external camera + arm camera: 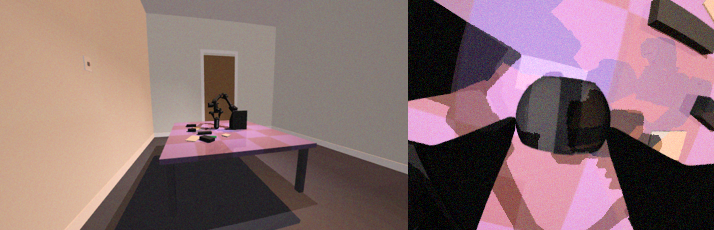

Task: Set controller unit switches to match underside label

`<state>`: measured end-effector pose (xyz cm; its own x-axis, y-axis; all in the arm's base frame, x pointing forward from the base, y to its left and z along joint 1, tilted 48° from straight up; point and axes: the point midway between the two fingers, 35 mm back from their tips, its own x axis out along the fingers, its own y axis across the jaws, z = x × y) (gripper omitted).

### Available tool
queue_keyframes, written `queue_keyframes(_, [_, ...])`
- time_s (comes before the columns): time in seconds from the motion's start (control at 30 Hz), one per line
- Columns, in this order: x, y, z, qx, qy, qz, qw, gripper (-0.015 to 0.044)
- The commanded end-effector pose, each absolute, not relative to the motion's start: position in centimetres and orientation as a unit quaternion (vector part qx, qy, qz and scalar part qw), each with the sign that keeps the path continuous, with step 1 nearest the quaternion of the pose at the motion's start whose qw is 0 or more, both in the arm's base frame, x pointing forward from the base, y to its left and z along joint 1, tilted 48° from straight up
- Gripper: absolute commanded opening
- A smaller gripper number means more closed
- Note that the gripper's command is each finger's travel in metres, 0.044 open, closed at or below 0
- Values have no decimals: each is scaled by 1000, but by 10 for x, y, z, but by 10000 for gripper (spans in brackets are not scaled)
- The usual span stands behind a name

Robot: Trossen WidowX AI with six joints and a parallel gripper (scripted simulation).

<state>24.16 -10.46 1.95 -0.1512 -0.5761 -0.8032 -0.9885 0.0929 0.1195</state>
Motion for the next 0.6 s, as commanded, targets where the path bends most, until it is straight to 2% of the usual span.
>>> queue_keyframes(0.0, [242, -111, 23, -582, 681, 337, 291, 337])
queue_keyframes(0.57, [242, -120, 32, -588, 686, 325, 278, 338])
